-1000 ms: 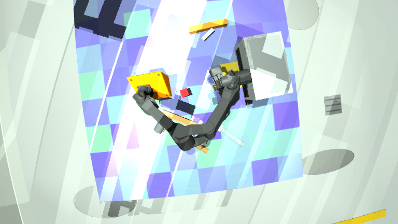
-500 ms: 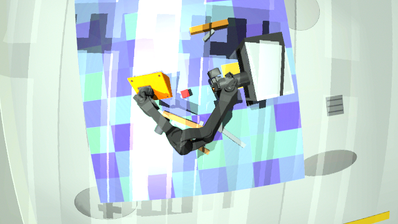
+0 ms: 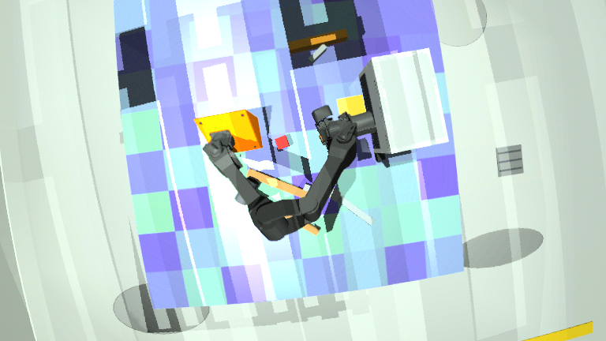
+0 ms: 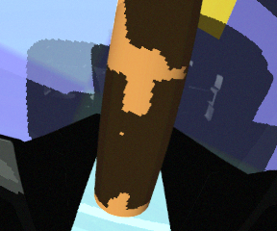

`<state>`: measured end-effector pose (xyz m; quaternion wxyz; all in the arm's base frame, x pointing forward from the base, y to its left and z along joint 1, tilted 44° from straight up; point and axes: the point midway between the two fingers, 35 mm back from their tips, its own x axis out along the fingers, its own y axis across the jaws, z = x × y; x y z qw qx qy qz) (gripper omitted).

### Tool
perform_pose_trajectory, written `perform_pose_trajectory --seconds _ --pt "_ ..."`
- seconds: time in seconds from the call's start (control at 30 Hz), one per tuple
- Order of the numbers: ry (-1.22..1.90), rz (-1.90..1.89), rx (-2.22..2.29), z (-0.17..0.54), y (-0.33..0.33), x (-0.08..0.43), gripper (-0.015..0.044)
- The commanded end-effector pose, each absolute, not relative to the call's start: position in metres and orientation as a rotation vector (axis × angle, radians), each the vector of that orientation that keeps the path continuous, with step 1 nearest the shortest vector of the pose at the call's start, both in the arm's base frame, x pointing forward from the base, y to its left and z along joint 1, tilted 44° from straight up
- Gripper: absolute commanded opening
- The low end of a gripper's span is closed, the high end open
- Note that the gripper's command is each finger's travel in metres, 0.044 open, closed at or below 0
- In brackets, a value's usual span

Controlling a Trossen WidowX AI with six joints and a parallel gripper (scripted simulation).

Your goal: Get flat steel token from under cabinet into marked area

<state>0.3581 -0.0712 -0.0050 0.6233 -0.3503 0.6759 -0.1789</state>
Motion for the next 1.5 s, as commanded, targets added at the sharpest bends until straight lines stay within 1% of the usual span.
perform_pose_trajectory --seconds 0.0,1.47 --pt "1.557 -0.407 -0.809 -0.005 -0.072 0.353 0.0000" --pt "1.560 -0.407 -0.810 0.004 -0.083 0.308 0.0000"
